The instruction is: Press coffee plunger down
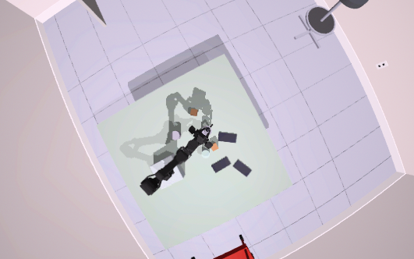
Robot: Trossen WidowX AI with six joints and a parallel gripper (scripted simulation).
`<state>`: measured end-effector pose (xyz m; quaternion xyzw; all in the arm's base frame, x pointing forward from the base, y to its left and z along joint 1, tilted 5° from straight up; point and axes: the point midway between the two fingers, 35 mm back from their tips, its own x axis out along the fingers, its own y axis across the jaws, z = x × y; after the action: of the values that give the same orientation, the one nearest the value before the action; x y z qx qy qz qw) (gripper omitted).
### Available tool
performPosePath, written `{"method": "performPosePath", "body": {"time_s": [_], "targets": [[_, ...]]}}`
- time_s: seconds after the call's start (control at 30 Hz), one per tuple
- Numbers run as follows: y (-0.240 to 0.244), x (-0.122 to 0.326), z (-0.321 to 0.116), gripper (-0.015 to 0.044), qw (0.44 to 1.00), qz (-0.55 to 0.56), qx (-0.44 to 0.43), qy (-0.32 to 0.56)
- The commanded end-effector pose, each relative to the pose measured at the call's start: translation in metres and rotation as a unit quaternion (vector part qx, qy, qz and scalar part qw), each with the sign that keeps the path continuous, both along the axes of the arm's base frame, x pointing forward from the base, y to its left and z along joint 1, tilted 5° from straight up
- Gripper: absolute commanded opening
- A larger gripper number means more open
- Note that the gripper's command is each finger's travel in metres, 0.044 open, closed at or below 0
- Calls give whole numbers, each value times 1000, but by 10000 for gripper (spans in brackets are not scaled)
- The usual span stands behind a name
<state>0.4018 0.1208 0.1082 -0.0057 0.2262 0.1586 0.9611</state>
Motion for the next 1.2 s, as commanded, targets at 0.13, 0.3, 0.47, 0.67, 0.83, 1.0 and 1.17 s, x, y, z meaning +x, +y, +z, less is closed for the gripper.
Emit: {"method": "performPosePath", "body": {"time_s": [0.13, 0.3, 0.47, 0.67, 0.83, 1.0, 1.17], "targets": [[1, -3, -25, 124, 999, -1, -6, 40], [1, -1, -24, 124, 999, -1, -6, 40], [2, 1, -24, 124, 999, -1, -6, 40], [3, 3, -23, 124, 999, -1, -6, 40], [3, 5, -23, 124, 999, -1, -6, 40], [3, 6, -23, 124, 999, -1, -6, 40], [4, 7, -22, 124, 999, -1, -6, 40]]}}
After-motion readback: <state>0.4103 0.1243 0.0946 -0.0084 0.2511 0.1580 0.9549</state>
